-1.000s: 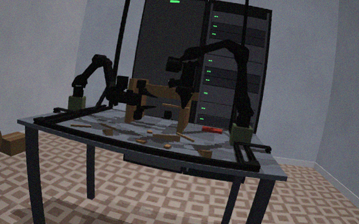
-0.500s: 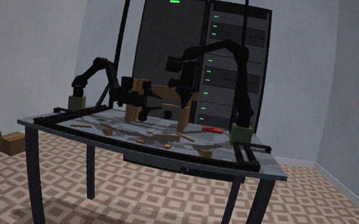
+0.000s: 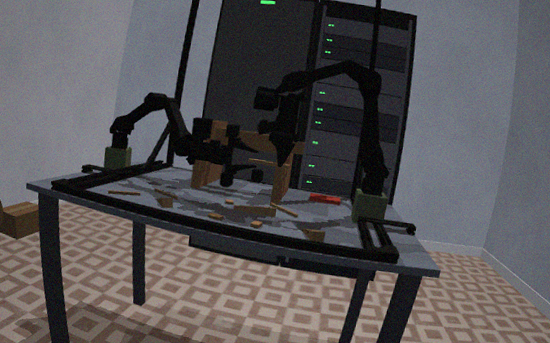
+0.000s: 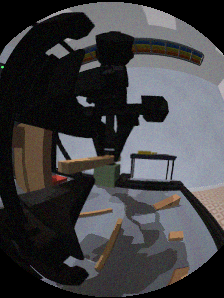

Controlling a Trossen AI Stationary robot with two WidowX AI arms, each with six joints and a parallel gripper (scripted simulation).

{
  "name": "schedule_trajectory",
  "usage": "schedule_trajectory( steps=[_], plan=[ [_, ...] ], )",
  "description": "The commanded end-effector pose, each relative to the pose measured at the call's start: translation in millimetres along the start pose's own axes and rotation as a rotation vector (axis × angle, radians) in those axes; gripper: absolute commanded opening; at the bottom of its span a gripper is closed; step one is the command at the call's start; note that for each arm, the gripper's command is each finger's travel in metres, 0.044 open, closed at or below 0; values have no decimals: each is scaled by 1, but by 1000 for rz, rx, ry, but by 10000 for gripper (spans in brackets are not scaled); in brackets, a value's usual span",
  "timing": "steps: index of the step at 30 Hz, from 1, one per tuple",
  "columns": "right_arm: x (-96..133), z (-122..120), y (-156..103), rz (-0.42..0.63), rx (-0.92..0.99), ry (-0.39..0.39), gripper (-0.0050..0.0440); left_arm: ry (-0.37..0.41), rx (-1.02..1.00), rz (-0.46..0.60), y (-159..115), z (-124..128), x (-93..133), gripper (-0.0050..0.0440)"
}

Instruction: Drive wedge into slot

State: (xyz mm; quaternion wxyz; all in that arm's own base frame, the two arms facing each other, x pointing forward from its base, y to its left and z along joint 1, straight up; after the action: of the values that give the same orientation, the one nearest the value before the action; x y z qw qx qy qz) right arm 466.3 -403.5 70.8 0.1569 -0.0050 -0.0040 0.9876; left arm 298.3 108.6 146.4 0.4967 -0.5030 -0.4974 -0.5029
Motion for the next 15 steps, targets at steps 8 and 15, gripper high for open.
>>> schedule_trajectory(
  steps=[8, 15],
  plan=[
    [-16, -7, -2, -2, -8, -8, 196, 1, 4, 1, 0, 0, 0, 0],
    [-27, -7, -4, -2, -8, -8, 196, 1, 4, 1, 0, 0, 0, 0]
  ],
)
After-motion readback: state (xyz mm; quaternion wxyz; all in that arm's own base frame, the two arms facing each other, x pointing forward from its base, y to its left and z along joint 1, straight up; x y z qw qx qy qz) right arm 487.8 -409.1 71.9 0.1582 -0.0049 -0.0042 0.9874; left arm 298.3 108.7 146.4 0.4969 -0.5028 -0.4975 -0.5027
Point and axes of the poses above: on each arm, the point midway between the two fingers, 35 mm back from their tips, its own x axis back along the fingers, its own z axis across the jaws, y = z × x, the point moved 6 cm from there along x, back along the fingers, and after that the axes turned 1 degree about -x, right-handed, at the moved point
